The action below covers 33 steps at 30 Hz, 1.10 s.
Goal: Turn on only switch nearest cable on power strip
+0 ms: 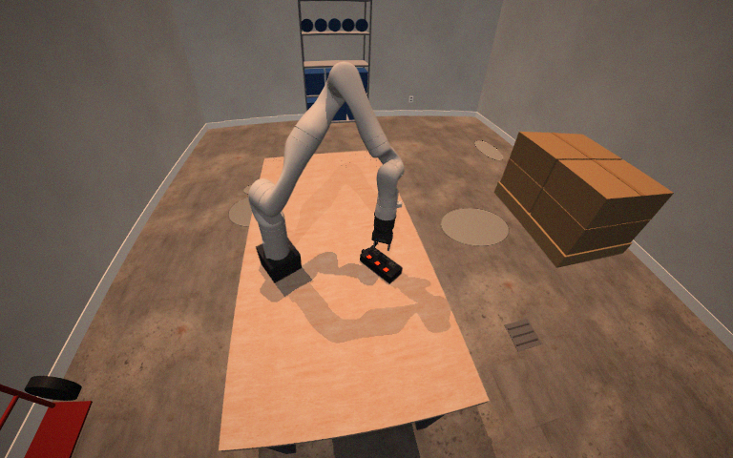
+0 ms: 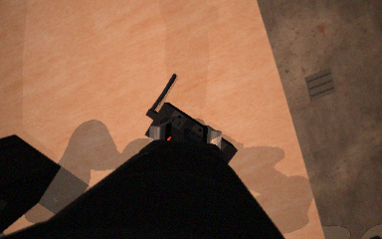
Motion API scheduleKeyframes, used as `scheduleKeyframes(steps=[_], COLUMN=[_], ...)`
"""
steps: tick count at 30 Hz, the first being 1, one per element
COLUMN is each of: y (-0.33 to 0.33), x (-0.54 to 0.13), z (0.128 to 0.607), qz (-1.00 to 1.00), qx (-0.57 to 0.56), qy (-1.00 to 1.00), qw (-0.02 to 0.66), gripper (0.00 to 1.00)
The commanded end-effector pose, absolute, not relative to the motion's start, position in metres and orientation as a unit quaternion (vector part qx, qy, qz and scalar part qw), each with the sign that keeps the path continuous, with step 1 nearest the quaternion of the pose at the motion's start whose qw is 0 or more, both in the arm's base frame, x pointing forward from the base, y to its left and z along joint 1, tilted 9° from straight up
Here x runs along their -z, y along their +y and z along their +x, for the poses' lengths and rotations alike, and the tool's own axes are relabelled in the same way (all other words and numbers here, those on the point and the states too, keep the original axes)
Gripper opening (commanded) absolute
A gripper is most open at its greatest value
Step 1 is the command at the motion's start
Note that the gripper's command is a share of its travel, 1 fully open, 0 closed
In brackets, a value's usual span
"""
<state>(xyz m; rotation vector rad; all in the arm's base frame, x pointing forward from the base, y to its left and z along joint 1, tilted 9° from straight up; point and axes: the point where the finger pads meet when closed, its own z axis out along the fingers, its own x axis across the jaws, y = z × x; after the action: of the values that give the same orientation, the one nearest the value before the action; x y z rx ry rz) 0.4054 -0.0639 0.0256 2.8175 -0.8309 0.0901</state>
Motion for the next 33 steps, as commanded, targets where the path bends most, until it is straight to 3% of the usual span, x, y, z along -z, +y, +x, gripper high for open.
scheduleKeyframes(steps=[1,33], y=[-0.068,-0.084], x=[-0.026,-0.028], z=[0.403,0.391], qz=[0.950,0.933], qx=[-0.032,-0.037], qy=[-0.293,-0.345], qw=[0.099,0.094], gripper=[1.00,1.00])
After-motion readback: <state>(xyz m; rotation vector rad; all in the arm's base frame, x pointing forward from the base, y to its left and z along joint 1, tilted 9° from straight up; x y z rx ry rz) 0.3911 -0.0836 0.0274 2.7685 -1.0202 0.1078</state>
